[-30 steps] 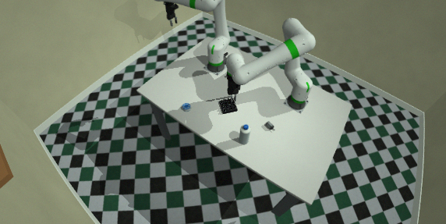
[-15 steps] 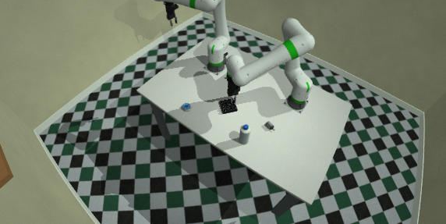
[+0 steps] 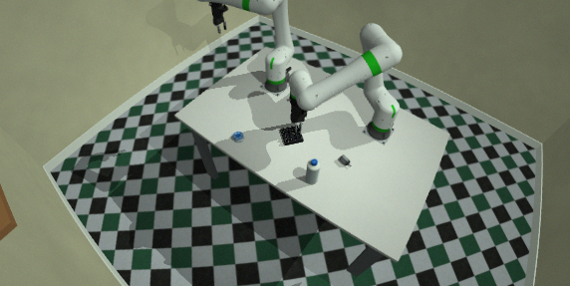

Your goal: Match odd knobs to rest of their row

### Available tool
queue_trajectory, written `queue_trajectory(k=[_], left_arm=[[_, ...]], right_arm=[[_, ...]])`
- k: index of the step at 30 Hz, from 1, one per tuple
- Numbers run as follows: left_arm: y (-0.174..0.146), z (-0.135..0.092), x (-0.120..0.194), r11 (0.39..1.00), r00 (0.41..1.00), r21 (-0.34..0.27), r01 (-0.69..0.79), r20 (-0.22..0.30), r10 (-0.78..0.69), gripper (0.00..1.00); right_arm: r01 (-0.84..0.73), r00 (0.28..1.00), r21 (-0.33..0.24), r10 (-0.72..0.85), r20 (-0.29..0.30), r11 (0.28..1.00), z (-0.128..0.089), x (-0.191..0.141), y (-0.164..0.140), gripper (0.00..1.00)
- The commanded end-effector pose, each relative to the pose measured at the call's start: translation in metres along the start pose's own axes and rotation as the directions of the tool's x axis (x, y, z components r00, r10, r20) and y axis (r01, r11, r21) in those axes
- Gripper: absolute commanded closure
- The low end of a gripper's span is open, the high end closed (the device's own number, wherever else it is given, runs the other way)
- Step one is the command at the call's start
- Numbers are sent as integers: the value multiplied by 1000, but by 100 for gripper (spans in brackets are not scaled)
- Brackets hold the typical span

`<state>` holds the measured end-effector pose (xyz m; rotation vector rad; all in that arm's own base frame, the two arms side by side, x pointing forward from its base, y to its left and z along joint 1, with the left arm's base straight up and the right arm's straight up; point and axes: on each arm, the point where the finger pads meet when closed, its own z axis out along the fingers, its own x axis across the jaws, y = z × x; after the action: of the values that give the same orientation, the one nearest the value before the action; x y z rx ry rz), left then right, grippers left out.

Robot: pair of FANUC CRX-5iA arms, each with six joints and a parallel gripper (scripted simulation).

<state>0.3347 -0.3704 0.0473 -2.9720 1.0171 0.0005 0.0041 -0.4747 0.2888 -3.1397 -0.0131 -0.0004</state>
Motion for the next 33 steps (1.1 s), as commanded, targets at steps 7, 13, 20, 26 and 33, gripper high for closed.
queue_trajectory(k=[7, 13, 20, 26, 33], left_arm=[[0, -1, 1, 1000, 1000, -1, 0, -2, 0, 70], [0, -1, 1, 1000, 1000, -1, 0, -2, 0, 70], [0, -1, 1, 1000, 1000, -1, 1, -2, -1, 70], [0, -1, 1, 1000, 1000, -1, 12, -2, -12, 70], [0, -1, 1, 999, 999, -1, 35, -2, -35, 70]], right_arm=[[0, 1000, -2, 0, 0, 1000, -1, 0, 0, 0], [0, 1000, -2, 0, 0, 1000, -1, 0, 0, 0], [0, 1000, -2, 0, 0, 1000, -1, 0, 0, 0], [0, 1000, -2, 0, 0, 1000, -1, 0, 0, 0], [0, 1000, -2, 0, 0, 1000, -1, 0, 0, 0]])
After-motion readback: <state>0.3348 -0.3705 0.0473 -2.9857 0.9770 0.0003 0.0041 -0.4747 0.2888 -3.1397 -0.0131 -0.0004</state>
